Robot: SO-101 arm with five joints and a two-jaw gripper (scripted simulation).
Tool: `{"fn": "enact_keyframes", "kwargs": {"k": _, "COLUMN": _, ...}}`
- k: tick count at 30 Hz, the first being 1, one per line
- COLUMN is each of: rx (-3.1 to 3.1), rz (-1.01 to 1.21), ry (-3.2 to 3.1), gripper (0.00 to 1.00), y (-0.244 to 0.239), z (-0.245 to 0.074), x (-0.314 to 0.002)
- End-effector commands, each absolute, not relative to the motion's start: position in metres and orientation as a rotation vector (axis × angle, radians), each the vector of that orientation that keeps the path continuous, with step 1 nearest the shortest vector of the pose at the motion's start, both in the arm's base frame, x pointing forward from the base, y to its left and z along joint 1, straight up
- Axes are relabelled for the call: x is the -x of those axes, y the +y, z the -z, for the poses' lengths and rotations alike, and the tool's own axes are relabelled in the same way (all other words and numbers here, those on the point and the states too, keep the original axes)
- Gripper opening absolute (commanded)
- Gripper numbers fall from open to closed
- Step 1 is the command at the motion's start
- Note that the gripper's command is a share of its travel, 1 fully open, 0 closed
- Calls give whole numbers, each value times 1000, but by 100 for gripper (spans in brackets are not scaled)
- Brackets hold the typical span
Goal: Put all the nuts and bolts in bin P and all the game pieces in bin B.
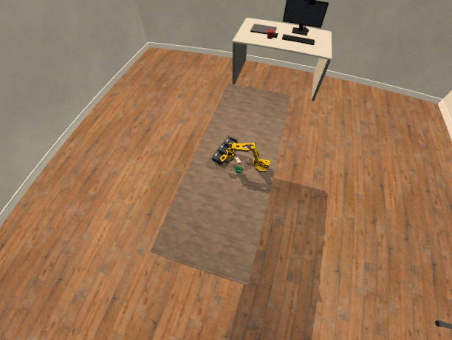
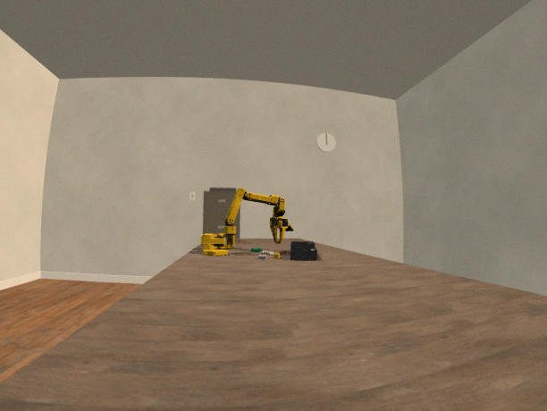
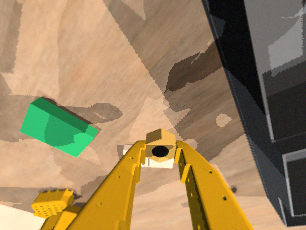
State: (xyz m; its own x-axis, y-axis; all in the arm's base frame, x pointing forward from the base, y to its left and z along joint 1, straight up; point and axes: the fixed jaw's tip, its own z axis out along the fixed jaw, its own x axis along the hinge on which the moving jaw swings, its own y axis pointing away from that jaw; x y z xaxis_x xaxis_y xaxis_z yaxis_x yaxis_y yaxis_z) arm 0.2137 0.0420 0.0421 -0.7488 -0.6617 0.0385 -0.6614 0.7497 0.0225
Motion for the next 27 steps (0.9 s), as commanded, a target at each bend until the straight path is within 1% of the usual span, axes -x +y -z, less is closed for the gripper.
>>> {"fn": "enact_keyframes", "kwargs": {"k": 1, "rx": -1073, "rz": -10, "ry": -2985, "gripper": 0, "y": 38, "z": -57, "x": -223}}
{"fn": "enact_keyframes", "kwargs": {"k": 16, "rx": -744, "rz": -25, "ry": -3121, "gripper": 0, "y": 7, "z": -63, "x": -232}}
{"fn": "enact_keyframes", "kwargs": {"k": 27, "rx": -704, "rz": -27, "ry": -3135, "gripper": 0, "y": 3, "z": -63, "x": -233}}
